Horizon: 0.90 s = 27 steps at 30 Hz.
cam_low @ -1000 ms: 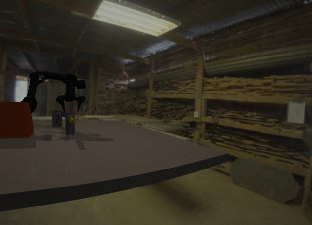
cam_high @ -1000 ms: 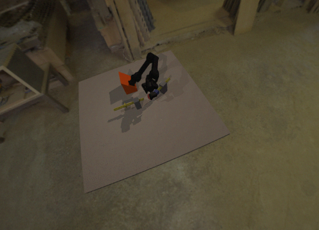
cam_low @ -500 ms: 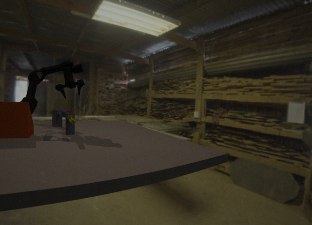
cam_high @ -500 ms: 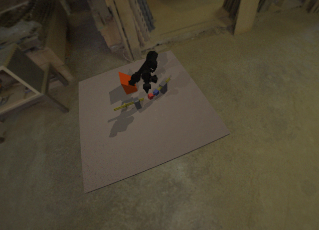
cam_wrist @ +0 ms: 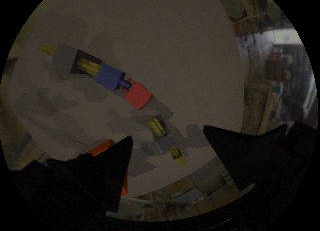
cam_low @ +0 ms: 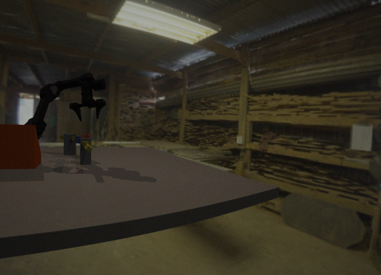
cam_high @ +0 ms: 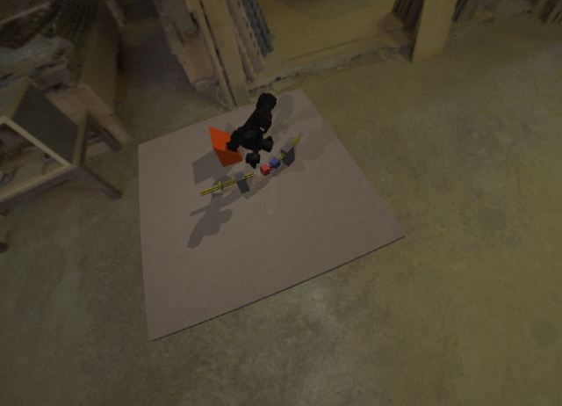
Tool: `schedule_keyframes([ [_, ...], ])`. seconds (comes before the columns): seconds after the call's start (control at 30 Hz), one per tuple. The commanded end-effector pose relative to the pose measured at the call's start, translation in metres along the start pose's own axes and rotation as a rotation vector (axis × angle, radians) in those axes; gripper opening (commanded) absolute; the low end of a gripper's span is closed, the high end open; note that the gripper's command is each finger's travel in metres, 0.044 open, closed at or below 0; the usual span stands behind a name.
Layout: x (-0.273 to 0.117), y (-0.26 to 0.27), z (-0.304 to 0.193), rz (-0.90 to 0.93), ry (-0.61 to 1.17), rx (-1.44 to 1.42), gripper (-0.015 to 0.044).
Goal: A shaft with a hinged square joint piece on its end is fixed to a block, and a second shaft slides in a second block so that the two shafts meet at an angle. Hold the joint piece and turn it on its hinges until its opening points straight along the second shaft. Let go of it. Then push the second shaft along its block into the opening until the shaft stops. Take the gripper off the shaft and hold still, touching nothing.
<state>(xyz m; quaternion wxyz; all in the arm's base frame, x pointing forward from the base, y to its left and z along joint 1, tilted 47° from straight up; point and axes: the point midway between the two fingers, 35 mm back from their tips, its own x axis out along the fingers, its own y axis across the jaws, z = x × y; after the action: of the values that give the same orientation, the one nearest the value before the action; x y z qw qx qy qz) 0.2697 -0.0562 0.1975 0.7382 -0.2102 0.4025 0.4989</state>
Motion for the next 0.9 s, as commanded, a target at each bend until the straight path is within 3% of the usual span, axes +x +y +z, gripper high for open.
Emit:
schedule_keyframes([
  [0.0,0.0056,-0.0016,-0.0028,0.027,-0.005,-0.003,0.0440],
  [0.87,0.0127,-0.0008,-0.0016,0.031,0.018,0.703,0.0440],
])
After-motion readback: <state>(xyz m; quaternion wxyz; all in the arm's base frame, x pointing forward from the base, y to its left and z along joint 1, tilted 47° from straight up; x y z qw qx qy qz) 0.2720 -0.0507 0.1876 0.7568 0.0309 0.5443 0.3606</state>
